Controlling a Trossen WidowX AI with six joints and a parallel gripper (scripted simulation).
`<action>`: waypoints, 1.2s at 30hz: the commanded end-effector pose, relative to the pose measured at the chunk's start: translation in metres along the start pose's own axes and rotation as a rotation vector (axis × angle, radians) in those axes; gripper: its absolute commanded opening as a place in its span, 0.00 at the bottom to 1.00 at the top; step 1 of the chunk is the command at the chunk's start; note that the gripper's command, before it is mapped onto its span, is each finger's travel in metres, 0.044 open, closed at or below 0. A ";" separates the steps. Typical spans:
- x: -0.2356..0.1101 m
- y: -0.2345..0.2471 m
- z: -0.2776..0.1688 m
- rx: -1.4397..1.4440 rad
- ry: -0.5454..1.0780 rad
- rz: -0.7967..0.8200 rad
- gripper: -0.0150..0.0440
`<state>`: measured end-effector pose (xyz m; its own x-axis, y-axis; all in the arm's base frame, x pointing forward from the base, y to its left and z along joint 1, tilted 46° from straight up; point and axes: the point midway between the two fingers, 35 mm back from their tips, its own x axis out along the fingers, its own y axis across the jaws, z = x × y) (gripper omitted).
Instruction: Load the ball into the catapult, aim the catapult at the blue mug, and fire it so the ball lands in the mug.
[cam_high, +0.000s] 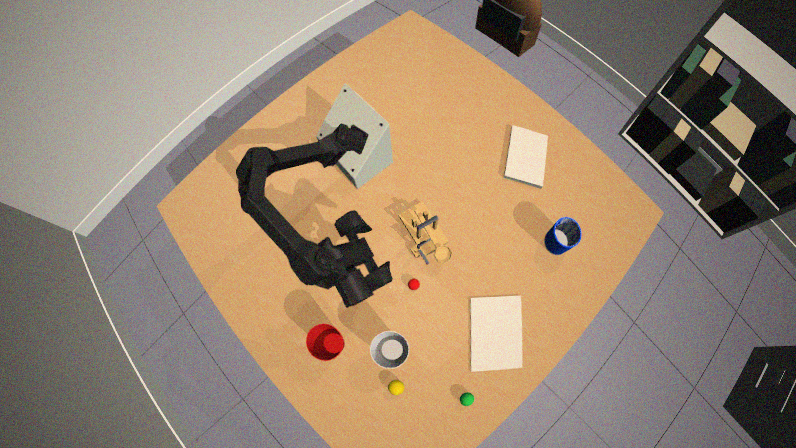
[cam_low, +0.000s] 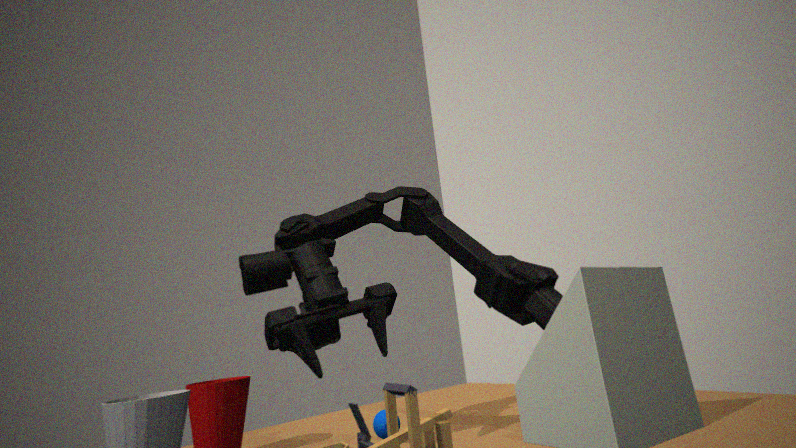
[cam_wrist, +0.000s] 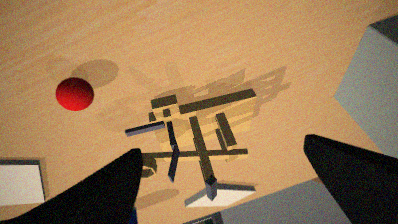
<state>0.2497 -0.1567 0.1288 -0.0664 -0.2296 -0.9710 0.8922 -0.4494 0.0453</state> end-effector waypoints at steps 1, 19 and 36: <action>0.011 -0.002 -0.013 -0.129 -0.038 -0.029 1.00; 0.043 -0.013 -0.067 -0.704 -0.209 -0.122 1.00; 0.067 -0.035 -0.111 -1.251 -0.398 -0.224 1.00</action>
<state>0.2669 -0.0677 0.0438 -0.2013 -0.5476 -0.8122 0.7220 0.4774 -0.5008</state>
